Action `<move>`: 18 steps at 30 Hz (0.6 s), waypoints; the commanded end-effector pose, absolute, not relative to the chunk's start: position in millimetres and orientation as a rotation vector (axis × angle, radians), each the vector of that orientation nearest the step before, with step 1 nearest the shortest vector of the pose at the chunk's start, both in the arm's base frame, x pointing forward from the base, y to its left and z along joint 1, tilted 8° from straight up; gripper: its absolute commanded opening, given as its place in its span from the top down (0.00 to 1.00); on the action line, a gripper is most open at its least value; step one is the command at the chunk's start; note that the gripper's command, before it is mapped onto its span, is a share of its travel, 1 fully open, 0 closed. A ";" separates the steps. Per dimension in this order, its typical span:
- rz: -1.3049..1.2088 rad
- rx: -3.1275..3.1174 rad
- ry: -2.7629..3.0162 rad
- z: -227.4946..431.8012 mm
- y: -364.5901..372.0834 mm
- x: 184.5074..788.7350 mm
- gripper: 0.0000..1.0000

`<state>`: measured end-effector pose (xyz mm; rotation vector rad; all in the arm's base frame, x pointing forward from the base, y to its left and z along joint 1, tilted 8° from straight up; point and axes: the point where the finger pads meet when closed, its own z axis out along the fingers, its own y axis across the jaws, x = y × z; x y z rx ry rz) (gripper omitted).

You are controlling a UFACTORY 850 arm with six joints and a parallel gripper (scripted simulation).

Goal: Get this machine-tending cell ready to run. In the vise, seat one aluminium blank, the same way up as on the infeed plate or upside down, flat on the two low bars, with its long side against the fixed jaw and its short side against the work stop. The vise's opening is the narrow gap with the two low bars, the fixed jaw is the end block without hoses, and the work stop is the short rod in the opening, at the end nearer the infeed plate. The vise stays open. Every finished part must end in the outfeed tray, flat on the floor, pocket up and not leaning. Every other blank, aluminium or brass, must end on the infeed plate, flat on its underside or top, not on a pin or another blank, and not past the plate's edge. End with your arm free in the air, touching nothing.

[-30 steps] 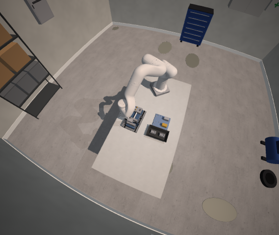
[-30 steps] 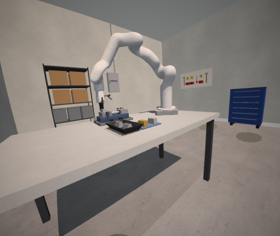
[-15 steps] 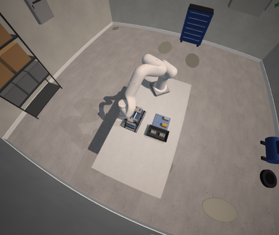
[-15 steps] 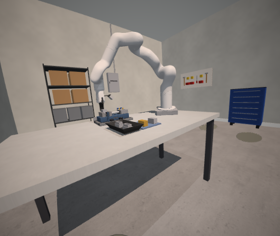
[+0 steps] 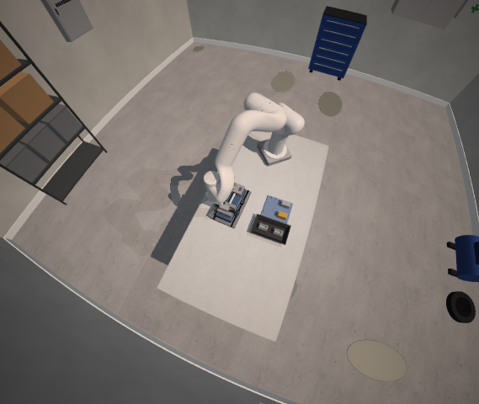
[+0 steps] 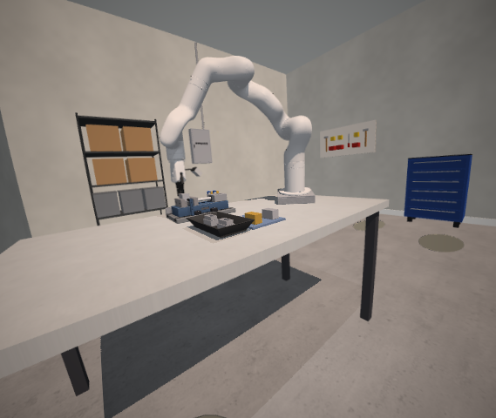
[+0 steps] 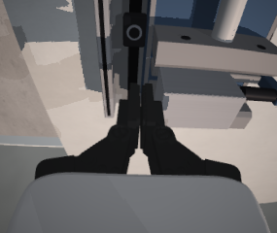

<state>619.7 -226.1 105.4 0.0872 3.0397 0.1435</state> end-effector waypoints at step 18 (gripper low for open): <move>0.142 0.087 3.038 107.0 -221.1 620.8 1.00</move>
